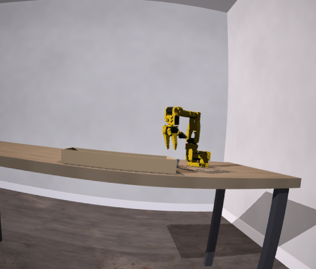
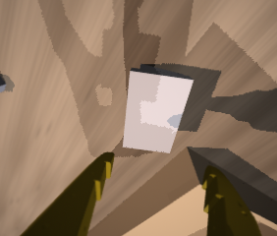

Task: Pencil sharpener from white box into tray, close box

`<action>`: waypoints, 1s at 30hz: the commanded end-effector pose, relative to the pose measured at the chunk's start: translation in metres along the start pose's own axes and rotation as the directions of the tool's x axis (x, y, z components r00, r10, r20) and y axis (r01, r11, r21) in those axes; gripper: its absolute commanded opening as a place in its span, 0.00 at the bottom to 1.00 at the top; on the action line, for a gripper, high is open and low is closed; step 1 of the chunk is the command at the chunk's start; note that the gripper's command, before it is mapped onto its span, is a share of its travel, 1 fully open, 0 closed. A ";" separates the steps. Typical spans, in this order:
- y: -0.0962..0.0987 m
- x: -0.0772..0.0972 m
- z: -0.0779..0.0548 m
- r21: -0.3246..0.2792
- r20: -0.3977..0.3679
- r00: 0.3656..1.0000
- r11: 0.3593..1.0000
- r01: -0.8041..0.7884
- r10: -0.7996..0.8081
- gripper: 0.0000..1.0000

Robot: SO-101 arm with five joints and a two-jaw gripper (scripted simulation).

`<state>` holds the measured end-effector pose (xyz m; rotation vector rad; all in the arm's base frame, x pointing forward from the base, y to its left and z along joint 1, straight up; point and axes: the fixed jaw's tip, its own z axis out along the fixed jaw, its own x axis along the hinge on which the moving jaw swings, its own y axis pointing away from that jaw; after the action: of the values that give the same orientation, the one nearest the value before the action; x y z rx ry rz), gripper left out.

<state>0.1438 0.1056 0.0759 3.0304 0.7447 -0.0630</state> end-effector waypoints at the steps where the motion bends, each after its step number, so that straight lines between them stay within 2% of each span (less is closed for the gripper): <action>1: 0.001 0.002 -0.008 0.010 -0.044 0.999 1.000 -0.001 0.002 0.30; 30: 0.004 -0.001 -0.006 0.010 -0.044 0.999 1.000 -0.001 0.002 0.30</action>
<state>0.1416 0.1018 0.0758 3.0305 0.7446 -0.0643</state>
